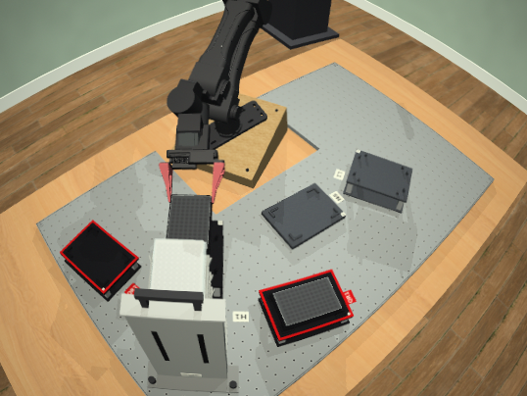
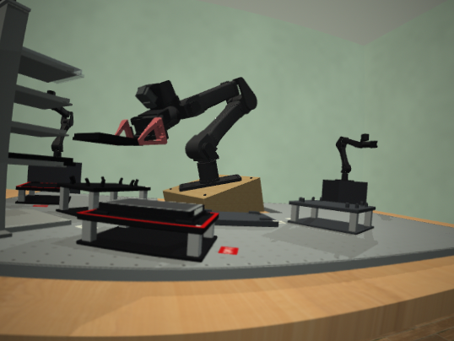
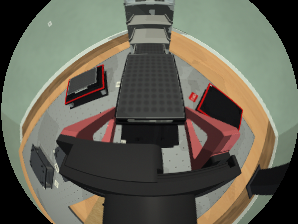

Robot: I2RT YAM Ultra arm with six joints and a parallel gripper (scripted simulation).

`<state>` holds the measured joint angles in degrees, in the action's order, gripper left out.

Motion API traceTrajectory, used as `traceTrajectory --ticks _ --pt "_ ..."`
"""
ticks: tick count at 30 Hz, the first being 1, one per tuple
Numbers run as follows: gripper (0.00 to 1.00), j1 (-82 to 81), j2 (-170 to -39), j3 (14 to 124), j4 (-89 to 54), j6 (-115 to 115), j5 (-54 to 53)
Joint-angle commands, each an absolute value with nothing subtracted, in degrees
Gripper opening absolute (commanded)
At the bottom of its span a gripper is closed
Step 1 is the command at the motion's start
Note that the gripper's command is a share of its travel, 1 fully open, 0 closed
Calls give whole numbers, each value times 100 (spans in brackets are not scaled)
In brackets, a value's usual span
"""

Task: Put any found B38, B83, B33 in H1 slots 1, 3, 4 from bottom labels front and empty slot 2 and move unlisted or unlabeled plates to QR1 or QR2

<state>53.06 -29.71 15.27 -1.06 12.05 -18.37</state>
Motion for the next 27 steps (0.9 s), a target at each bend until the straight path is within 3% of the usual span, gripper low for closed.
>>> traceTrajectory --ticks 1,27 --pt "86 5284 -2919 1647 -207 1200 -1838" --pt "86 5265 -2700 2187 -964 1195 -1819"
